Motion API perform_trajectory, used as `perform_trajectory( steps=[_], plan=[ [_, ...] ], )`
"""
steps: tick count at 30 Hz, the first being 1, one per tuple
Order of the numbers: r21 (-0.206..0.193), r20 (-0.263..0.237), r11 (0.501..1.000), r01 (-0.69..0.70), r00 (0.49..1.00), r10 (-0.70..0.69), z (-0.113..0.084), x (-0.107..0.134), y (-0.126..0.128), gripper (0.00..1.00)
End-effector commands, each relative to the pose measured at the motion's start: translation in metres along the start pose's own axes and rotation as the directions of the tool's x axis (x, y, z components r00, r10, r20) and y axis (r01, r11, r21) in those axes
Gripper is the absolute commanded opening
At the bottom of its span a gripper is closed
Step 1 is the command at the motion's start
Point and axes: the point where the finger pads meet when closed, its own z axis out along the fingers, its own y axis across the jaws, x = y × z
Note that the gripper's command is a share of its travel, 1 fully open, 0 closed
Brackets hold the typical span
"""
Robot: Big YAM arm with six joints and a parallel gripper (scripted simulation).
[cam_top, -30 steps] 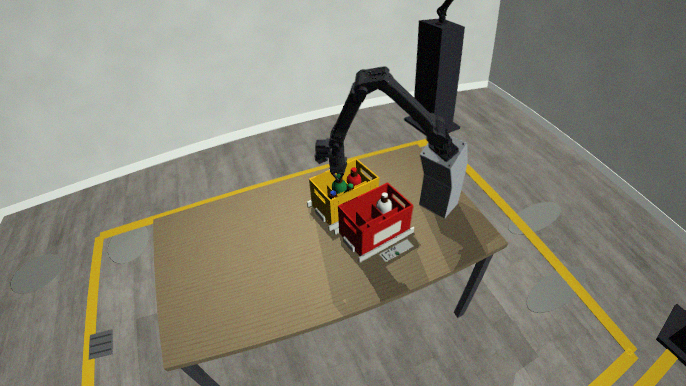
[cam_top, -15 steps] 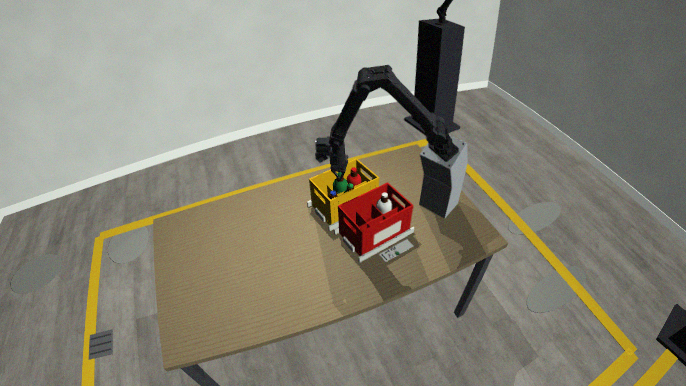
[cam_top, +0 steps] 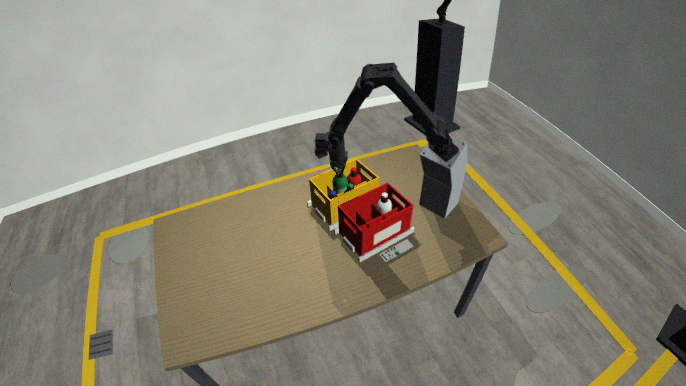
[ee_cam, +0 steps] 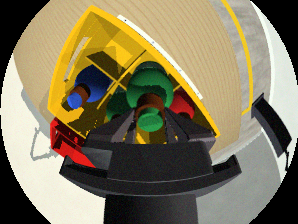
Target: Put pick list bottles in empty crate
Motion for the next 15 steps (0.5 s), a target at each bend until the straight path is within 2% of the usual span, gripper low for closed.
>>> perform_trajectory(
  steps=[1, 15],
  plan=[
    [-0.005, 0.046, 1.000, -0.005, 0.999, 0.005, -0.035, -0.014, -0.004, 0.00],
    [-0.005, 0.046, 1.000, -0.005, 0.999, 0.005, -0.057, -0.013, -0.004, 0.00]
  ],
)
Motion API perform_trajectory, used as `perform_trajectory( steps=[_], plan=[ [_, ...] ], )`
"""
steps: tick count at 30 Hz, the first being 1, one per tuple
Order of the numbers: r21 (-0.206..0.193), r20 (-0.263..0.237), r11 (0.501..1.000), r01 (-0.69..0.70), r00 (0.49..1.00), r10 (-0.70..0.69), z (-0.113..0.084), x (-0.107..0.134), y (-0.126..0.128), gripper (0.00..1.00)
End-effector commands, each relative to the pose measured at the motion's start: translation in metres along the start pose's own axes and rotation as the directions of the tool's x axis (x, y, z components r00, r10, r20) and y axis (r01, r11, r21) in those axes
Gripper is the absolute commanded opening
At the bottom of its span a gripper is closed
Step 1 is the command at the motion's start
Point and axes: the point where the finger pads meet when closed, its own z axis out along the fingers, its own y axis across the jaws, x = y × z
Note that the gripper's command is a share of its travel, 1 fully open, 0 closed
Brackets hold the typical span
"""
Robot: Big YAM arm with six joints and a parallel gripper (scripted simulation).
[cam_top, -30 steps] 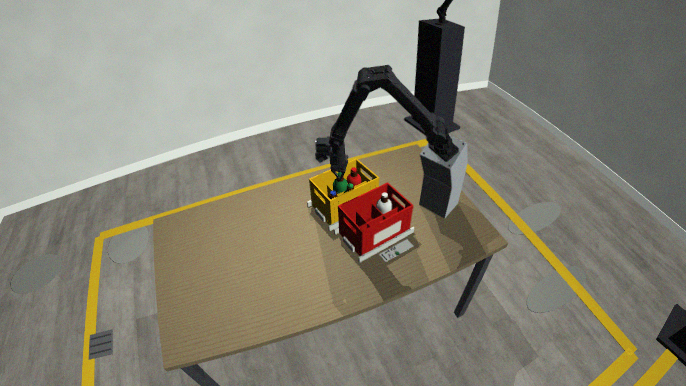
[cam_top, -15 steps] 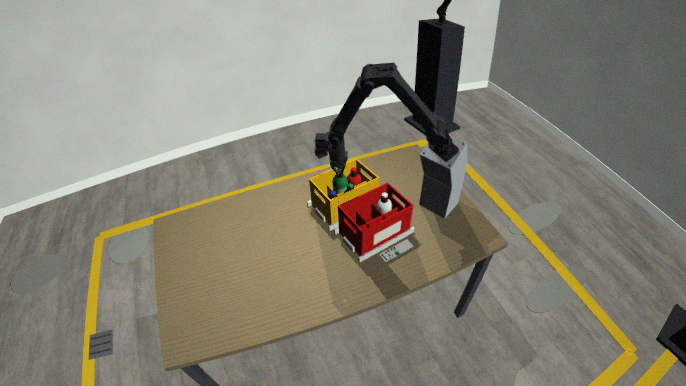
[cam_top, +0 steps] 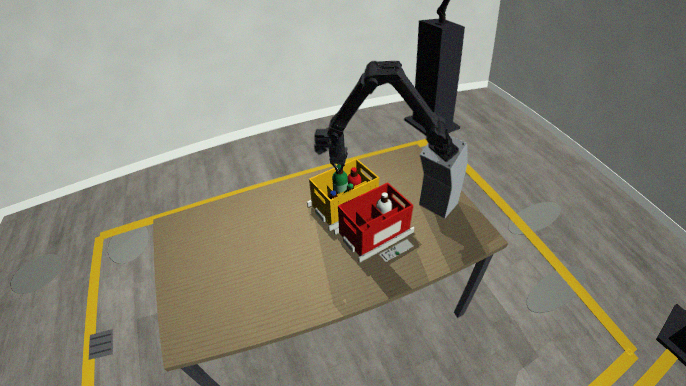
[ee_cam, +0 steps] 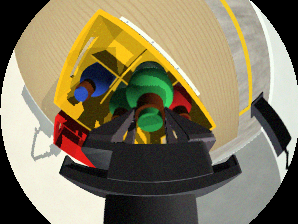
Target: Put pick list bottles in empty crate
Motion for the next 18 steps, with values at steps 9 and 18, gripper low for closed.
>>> perform_trajectory(
  steps=[9, 18],
  plan=[
    [-0.004, 0.051, 1.000, -0.004, 0.999, 0.004, -0.048, -0.013, -0.004, 0.00],
    [-0.004, 0.051, 1.000, -0.003, 0.999, 0.004, -0.060, -0.013, -0.004, 0.00]
  ],
)
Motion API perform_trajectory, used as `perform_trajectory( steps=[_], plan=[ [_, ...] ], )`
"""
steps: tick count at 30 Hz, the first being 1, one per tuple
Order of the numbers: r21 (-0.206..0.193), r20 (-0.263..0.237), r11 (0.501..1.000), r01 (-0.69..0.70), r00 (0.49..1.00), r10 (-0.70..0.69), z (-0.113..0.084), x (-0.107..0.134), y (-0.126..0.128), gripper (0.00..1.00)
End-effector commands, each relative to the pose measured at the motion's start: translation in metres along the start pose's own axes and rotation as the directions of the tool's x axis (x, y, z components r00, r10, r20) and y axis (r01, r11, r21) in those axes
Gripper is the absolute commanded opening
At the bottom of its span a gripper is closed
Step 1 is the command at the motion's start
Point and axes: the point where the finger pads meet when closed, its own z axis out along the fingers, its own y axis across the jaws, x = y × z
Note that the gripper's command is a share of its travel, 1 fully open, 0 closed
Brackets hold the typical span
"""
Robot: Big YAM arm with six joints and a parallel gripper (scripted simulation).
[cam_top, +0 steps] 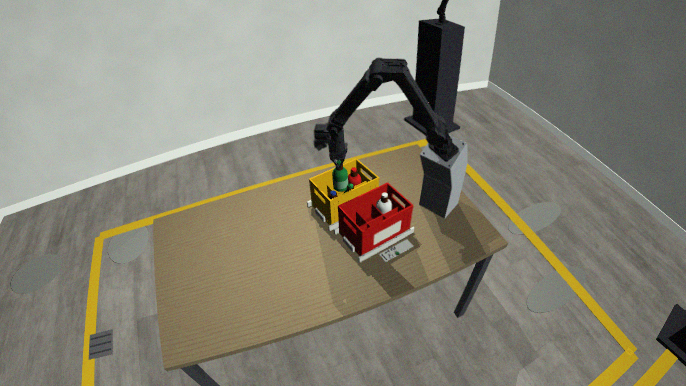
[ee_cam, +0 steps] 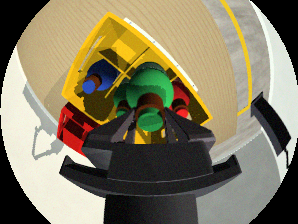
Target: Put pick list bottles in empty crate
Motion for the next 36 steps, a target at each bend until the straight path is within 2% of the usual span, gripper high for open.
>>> perform_trajectory(
  steps=[1, 15, 36],
  plan=[
    [0.004, 0.066, 1.000, -0.001, 0.998, 0.001, -0.038, -0.019, -0.006, 0.00],
    [0.006, 0.087, 1.000, 0.007, 0.996, -0.008, -0.067, -0.030, -0.004, 0.00],
    [0.007, 0.089, 1.000, 0.009, 0.996, -0.009, -0.097, -0.029, -0.004, 0.00]
  ],
)
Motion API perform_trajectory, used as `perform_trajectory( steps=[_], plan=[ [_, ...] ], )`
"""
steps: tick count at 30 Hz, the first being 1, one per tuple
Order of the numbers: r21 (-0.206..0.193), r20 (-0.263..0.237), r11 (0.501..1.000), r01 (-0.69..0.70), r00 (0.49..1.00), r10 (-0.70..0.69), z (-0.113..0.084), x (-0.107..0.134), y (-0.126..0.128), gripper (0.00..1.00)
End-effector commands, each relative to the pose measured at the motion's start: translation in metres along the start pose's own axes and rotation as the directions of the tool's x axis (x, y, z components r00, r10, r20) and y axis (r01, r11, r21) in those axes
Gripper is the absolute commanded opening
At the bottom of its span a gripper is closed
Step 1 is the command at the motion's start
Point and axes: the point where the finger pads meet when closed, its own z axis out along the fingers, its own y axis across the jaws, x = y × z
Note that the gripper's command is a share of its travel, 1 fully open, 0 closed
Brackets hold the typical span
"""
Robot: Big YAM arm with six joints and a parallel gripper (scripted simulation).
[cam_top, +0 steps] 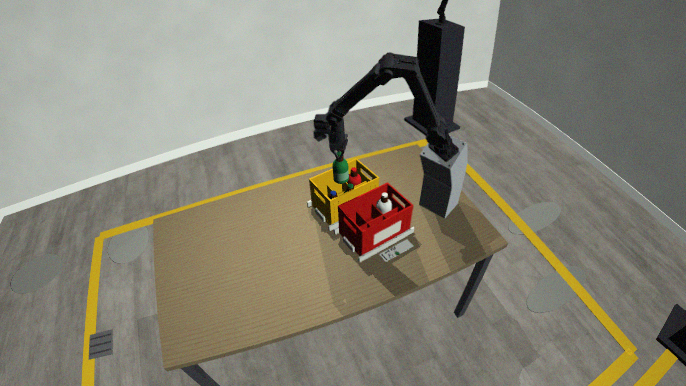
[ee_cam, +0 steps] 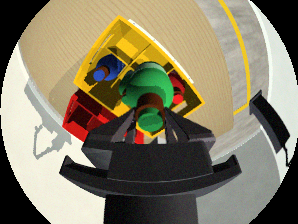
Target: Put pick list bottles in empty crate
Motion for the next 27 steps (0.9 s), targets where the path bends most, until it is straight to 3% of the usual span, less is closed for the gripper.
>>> perform_trajectory(
  steps=[1, 13, 27],
  plan=[
    [0.009, 0.098, 1.000, 0.008, 0.995, -0.009, -0.048, -0.034, -0.005, 0.00],
    [0.010, 0.099, 1.000, 0.008, 0.995, -0.009, -0.069, -0.033, -0.005, 0.00],
    [0.010, 0.100, 1.000, 0.007, 0.995, -0.008, -0.079, -0.039, -0.007, 0.00]
  ],
)
